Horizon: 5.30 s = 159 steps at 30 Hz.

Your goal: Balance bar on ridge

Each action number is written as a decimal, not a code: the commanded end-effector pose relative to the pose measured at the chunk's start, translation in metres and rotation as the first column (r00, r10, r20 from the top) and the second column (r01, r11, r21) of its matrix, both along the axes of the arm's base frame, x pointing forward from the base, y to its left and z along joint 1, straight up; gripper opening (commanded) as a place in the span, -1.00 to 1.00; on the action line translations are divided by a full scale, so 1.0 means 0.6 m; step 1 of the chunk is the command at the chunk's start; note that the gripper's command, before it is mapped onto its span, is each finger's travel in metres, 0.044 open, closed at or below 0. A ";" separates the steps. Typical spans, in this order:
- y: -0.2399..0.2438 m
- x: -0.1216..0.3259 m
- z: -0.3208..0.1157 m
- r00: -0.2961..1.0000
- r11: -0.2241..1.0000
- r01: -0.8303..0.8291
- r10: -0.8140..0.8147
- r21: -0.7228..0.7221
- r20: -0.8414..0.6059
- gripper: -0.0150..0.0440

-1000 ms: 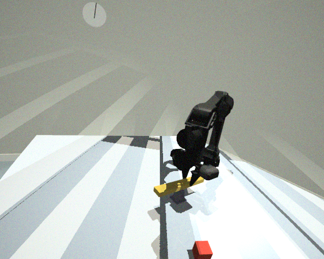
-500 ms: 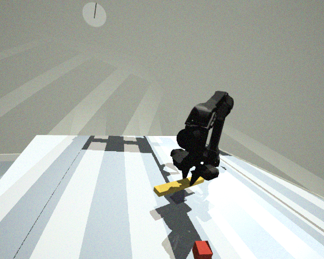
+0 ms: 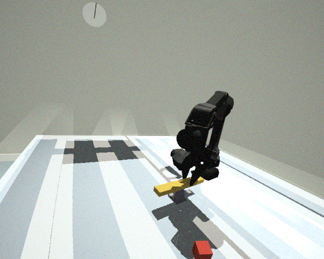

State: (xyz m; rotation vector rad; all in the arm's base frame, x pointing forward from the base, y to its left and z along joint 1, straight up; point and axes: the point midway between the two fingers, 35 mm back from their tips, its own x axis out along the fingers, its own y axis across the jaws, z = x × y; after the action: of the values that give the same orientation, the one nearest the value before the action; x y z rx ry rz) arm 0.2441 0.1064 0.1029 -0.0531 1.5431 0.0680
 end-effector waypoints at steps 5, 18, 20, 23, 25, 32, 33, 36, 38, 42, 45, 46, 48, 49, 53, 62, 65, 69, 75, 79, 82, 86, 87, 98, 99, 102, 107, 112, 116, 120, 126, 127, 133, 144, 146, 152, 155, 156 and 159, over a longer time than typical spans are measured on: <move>0.000 -0.001 0.001 1.000 1.000 0.005 -0.005 0.000 -0.002 -0.49; 0.000 -0.001 0.002 1.000 1.000 0.005 -0.005 0.000 -0.002 -0.49; 0.000 -0.001 0.002 1.000 1.000 0.005 -0.005 0.000 -0.002 -0.49; 0.000 0.000 0.002 1.000 1.000 0.005 -0.005 0.000 -0.002 -0.49; 0.000 0.000 0.002 1.000 1.000 0.005 -0.005 0.000 -0.002 -0.49; 0.000 0.000 0.002 1.000 1.000 0.005 -0.005 0.000 -0.002 -0.49; 0.000 0.000 0.002 1.000 1.000 0.005 -0.005 0.000 -0.002 -0.49; 0.000 0.000 0.002 1.000 1.000 0.005 -0.005 0.000 -0.002 -0.49; 0.000 0.000 0.002 1.000 1.000 0.005 -0.005 0.000 -0.002 -0.49; 0.000 0.000 0.002 1.000 1.000 0.005 -0.005 0.000 -0.002 -0.49; 0.000 0.000 0.002 1.000 1.000 0.005 -0.005 0.000 -0.002 -0.49; 0.000 0.000 0.002 1.000 1.000 0.005 -0.005 0.000 -0.002 -0.49; 0.000 0.000 0.002 1.000 1.000 0.005 -0.005 0.000 -0.002 -0.49; 0.000 0.000 0.002 1.000 1.000 0.005 -0.005 0.000 -0.002 -0.49; 0.000 0.000 0.001 1.000 1.000 0.005 -0.005 0.000 -0.002 -0.49; 0.000 0.000 0.002 1.000 1.000 0.005 -0.005 0.000 -0.002 -0.49; 0.000 0.000 0.002 1.000 1.000 0.000 0.000 -0.001 -0.002 -0.49; 0.000 0.000 0.002 1.000 1.000 0.000 0.000 -0.001 -0.002 -0.49; 0.000 0.000 0.002 1.000 1.000 0.000 0.000 -0.001 -0.002 -0.49; 0.000 0.000 0.002 1.000 1.000 0.000 0.000 -0.001 -0.002 -0.49; 0.000 0.000 0.002 1.000 1.000 0.000 0.000 -0.001 -0.002 -0.49; 0.000 0.000 0.002 1.000 1.000 0.000 0.000 -0.001 -0.002 -0.49; 0.000 0.000 0.002 1.000 1.000 0.000 0.000 -0.001 -0.002 -0.49; 0.000 0.000 0.002 1.000 1.000 0.000 0.000 -0.001 -0.002 -0.14; 0.000 0.000 0.002 1.000 1.000 0.000 0.000 -0.001 -0.002 -0.05; 0.000 0.000 0.002 1.000 1.000 0.000 0.000 -0.001 -0.002 0.07; 0.000 0.000 0.002 1.000 1.000 0.000 0.000 -0.001 -0.002 0.07; 0.000 0.000 0.002 1.000 1.000 0.000 0.000 -0.001 -0.002 0.07; 0.000 0.000 0.002 1.000 1.000 0.000 0.000 -0.001 -0.002 0.08; 0.000 0.000 0.002 1.000 1.000 0.000 0.000 -0.001 -0.002 0.08; 0.000 0.000 0.002 1.000 1.000 0.000 0.000 -0.001 -0.002 0.08; 0.000 0.000 0.002 1.000 1.000 0.000 0.000 -0.001 -0.002 0.08; 0.000 0.000 0.002 1.000 1.000 0.000 0.000 -0.001 -0.002 0.09; 0.000 0.000 0.002 1.000 1.000 0.000 0.000 -0.001 -0.002 0.09; 0.000 0.000 0.002 1.000 1.000 0.000 0.000 -0.001 -0.002 0.14; 0.000 0.000 0.002 1.000 1.000 0.000 0.000 -0.001 -0.002 0.14; 0.000 0.000 0.002 1.000 1.000 0.000 0.000 -0.001 -0.002 0.14; 0.000 0.000 0.002 1.000 1.000 0.000 0.000 -0.001 -0.002 0.14; 0.000 0.000 0.002 1.000 1.000 0.000 0.000 -0.001 -0.002 0.40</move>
State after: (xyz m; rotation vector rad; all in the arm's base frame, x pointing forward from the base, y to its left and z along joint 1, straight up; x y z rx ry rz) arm 0.2438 0.1064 0.1038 -0.0531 1.5449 0.0677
